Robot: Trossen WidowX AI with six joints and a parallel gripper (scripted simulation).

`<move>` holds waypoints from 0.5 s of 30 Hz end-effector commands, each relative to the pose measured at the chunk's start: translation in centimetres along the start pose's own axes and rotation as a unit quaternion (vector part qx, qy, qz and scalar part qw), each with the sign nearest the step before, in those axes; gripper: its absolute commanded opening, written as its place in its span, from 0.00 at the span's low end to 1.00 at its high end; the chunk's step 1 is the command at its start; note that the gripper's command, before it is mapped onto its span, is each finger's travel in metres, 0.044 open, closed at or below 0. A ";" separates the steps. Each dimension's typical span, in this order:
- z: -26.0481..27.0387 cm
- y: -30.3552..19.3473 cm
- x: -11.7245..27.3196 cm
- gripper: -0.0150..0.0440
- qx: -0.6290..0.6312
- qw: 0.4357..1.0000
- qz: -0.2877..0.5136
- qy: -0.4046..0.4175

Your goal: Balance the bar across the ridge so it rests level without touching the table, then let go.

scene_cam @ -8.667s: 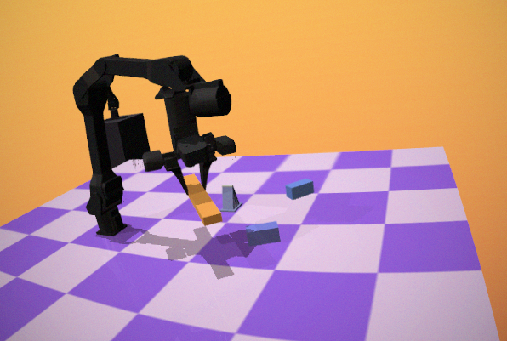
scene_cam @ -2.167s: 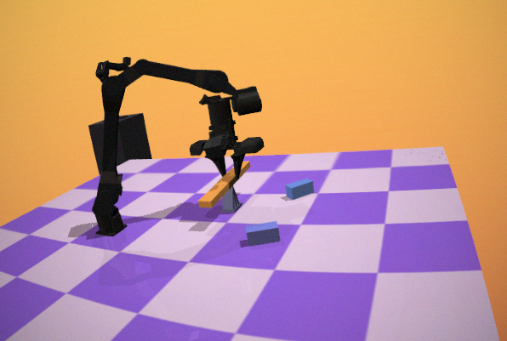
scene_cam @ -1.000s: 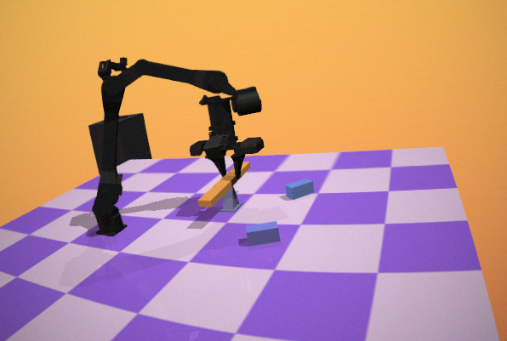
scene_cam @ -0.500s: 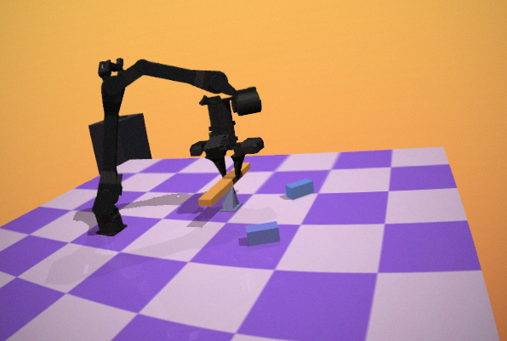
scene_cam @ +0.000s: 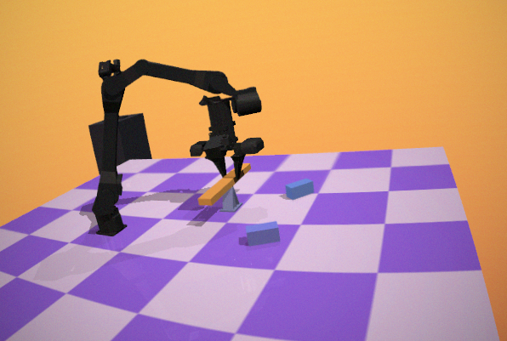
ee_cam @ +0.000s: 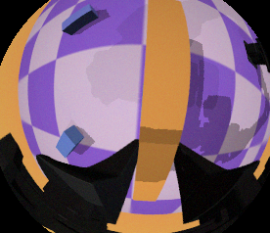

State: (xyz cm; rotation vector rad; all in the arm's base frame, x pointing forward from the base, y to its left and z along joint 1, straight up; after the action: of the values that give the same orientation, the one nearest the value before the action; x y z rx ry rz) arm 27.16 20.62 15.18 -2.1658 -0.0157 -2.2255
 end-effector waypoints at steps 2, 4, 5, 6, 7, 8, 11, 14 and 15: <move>0.0 0.0 -0.3 0.25 0.001 1.000 0.000 -0.002; 0.0 0.0 -0.3 0.25 0.001 1.000 0.000 -0.002; 0.0 0.0 -0.2 0.25 0.001 1.000 0.000 -0.002; 0.0 0.0 -0.1 0.25 0.001 1.000 0.000 -0.002; 0.0 0.0 0.0 0.25 0.001 1.000 0.000 -0.002; 0.0 0.0 0.0 0.25 0.001 1.000 0.000 -0.002; 0.0 0.0 0.0 0.25 0.001 1.000 0.000 -0.002; 0.0 0.0 0.0 0.25 0.001 1.000 0.000 -0.002; 0.0 0.0 0.0 0.25 0.001 1.000 0.000 -0.002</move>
State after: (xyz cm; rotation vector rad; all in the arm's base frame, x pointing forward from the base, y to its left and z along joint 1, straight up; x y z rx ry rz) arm 27.17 20.64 15.21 -2.1645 -0.0159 -2.2260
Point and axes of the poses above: the point midway between the two fingers, 35 mm back from their tips, its own x axis back along the fingers, its own z axis across the jaws, y = z × x, the point moved 4 cm from there along x, back along the fingers, and after that the axes turned 2 degrees about x, right-handed, at the moved point
